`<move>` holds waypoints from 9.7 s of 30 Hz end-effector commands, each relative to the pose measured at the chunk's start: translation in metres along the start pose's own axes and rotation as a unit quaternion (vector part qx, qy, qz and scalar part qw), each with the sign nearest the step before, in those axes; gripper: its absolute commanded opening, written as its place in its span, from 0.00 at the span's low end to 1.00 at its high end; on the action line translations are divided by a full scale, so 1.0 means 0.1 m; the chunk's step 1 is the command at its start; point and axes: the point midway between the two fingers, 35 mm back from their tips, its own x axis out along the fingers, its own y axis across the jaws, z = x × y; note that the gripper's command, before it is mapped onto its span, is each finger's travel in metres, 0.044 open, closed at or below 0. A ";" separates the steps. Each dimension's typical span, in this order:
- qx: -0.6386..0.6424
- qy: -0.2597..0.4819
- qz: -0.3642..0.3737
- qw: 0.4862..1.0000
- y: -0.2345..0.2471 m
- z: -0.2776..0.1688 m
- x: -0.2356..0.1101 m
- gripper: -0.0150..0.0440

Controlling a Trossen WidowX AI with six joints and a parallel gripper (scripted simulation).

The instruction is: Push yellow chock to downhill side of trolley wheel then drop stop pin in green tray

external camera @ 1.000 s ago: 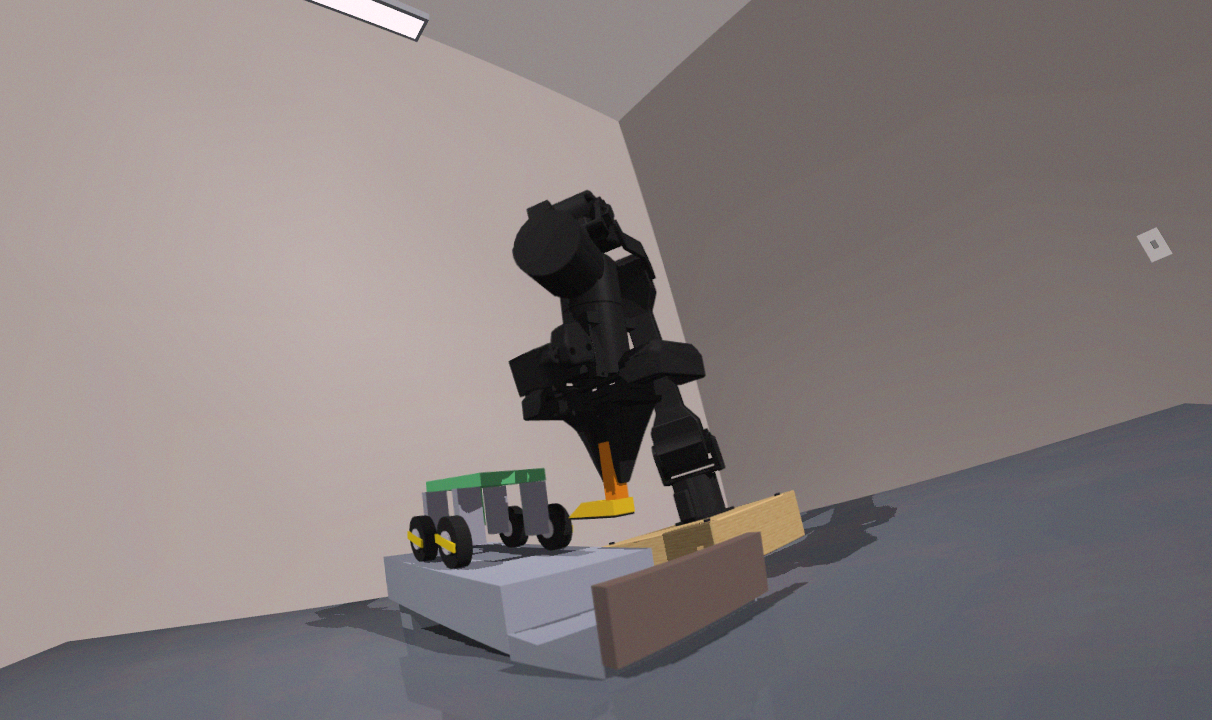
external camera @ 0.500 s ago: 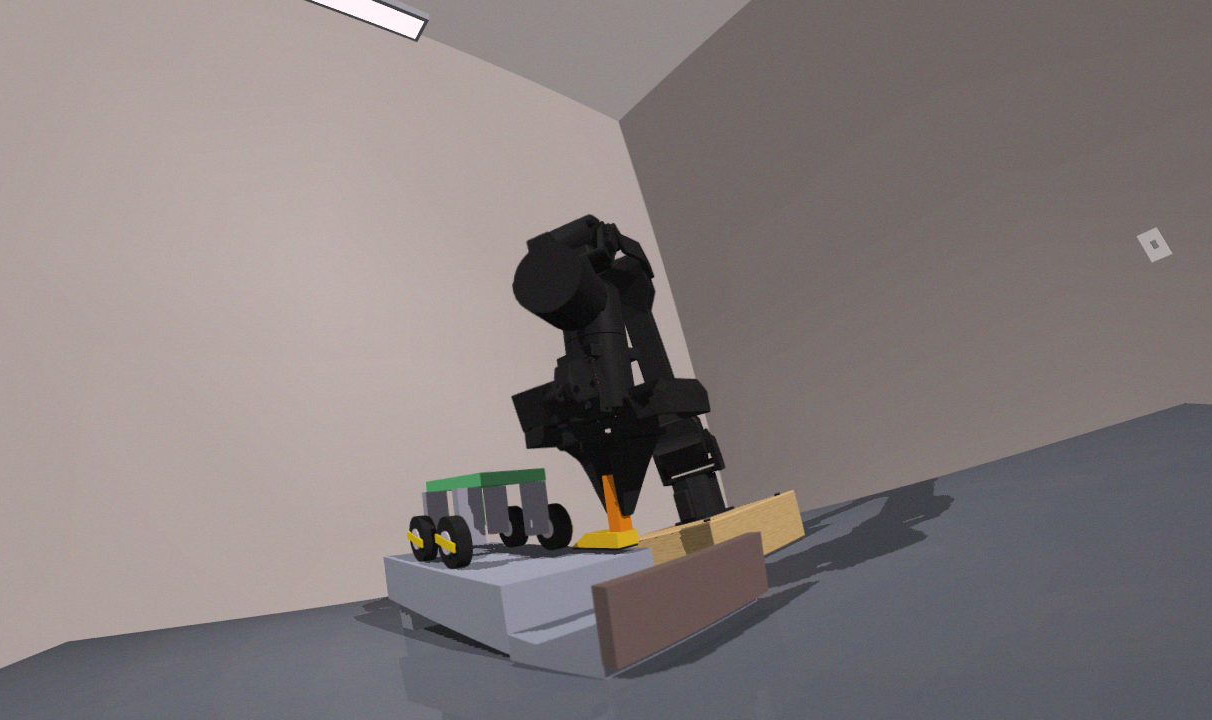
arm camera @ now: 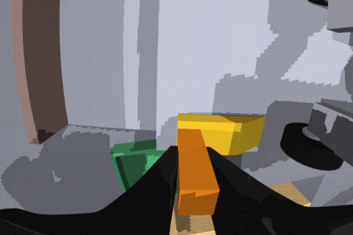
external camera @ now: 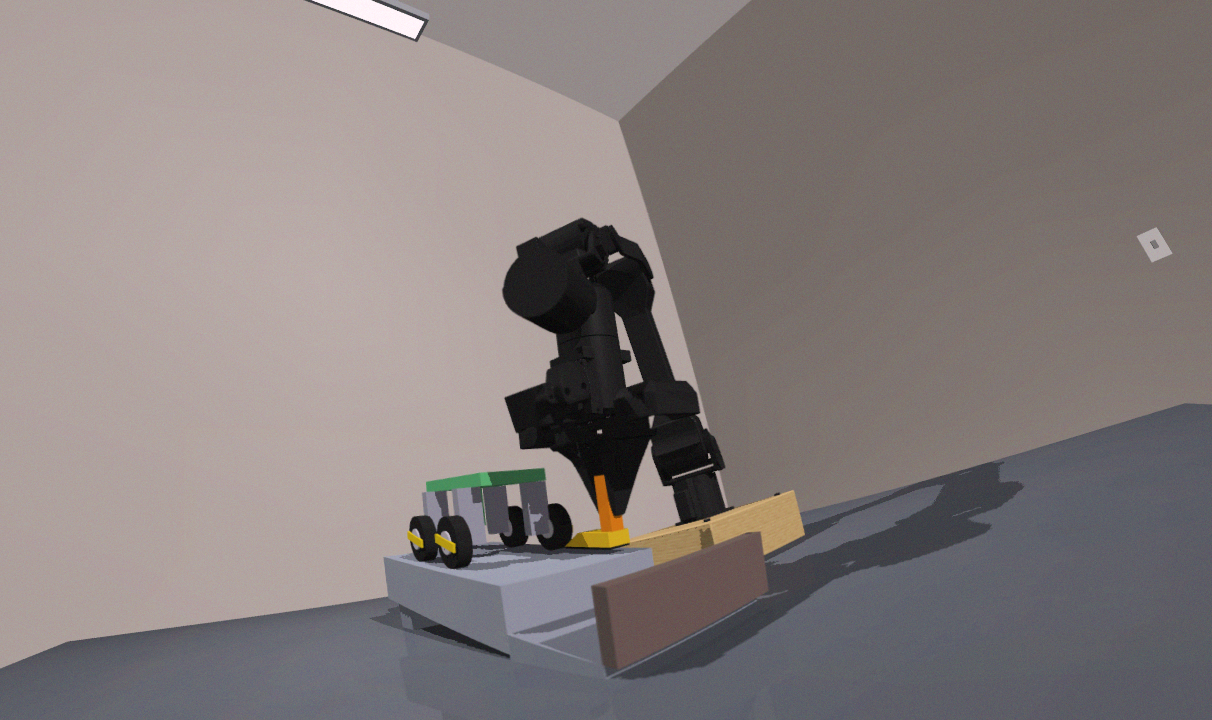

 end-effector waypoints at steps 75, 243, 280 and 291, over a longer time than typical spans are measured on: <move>-0.038 -0.028 -0.010 0.999 -0.42 0.17 -0.67 0.58; -0.704 0.071 -0.077 0.702 -2.25 0.34 -0.45 0.25; -0.704 0.072 -0.077 0.702 -2.41 0.35 -0.61 0.25; -0.704 0.072 -0.078 0.702 -2.57 0.36 -0.63 0.25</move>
